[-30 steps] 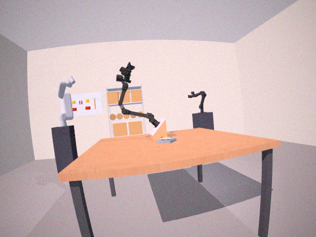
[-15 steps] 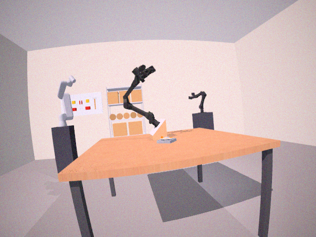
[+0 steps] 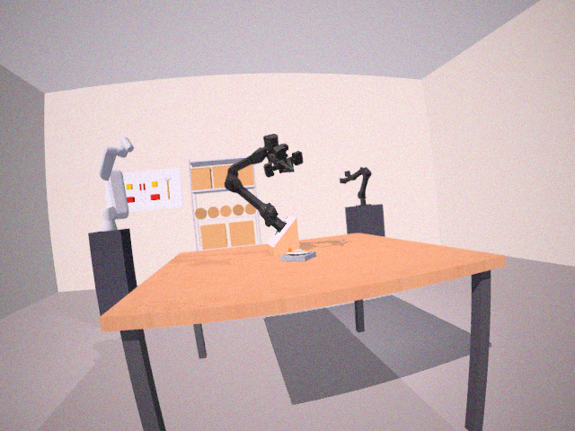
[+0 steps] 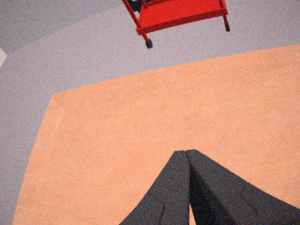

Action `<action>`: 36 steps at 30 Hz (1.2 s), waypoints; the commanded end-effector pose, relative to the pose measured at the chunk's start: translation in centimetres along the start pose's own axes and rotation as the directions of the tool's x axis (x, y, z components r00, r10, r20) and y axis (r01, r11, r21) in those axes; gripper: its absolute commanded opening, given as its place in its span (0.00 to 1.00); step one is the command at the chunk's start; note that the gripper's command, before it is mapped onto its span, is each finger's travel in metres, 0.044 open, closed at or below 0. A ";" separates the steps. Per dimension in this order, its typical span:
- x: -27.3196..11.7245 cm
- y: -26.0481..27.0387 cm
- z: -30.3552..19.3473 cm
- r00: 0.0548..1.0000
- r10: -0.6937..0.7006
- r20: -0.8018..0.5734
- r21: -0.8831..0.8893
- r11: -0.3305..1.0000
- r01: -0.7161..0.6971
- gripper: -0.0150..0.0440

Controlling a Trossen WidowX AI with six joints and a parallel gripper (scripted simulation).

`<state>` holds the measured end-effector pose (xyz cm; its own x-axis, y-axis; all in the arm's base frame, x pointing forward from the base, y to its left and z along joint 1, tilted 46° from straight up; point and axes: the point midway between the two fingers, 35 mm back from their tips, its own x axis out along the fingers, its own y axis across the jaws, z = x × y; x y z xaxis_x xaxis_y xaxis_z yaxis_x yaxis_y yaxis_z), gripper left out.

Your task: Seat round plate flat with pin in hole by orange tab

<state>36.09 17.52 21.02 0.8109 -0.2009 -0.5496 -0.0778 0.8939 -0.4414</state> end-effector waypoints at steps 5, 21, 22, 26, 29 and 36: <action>6.8 -4.8 -10.8 0.904 -0.183 -0.387 -0.056 0.983 0.175 0.25; 8.2 -11.4 -25.2 0.521 -0.329 -0.788 -0.182 0.932 0.314 0.25; 8.2 -11.4 -25.2 0.521 -0.329 -0.788 -0.182 0.932 0.314 0.25; 8.9 -11.8 -26.2 0.521 -0.329 -0.788 -0.181 0.932 0.313 0.25; 9.8 -12.3 -27.5 0.521 -0.329 -0.787 -0.182 0.932 0.314 0.25; 10.7 -13.0 -29.1 0.520 -0.332 -0.787 -0.184 0.931 0.315 0.25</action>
<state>29.01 -7.47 0.74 -0.0111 -0.7133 -0.7008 0.0850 0.6976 -0.7114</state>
